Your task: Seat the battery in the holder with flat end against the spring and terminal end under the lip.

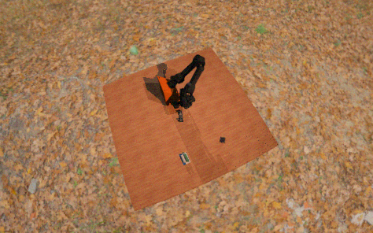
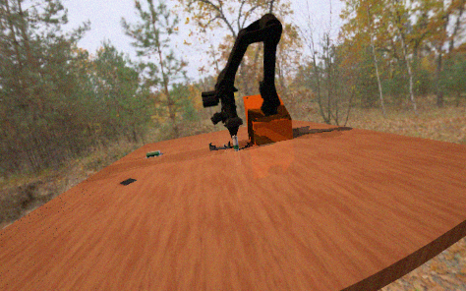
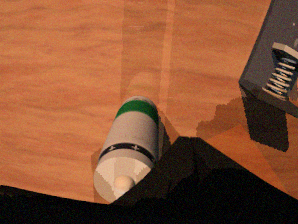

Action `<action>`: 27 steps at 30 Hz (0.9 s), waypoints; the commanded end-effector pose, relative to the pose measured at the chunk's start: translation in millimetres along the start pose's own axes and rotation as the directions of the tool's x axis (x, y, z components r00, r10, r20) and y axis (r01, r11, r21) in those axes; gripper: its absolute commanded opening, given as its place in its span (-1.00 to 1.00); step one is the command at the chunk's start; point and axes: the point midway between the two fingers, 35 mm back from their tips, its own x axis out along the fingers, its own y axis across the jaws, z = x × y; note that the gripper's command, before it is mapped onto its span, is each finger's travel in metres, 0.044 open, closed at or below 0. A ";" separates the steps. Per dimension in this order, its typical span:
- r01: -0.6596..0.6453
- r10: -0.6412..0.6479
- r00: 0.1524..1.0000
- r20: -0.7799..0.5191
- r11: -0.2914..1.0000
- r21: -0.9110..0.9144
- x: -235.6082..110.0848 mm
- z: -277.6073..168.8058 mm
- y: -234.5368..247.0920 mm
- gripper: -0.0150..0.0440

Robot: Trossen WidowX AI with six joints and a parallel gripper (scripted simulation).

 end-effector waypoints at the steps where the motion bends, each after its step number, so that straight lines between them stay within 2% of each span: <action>1: -0.006 0.006 1.000 0.000 1.000 0.004 0.1 0.1 7.3 -0.49; 27: -0.015 0.015 1.000 0.000 1.000 0.004 -0.3 -2.7 46.9 -0.49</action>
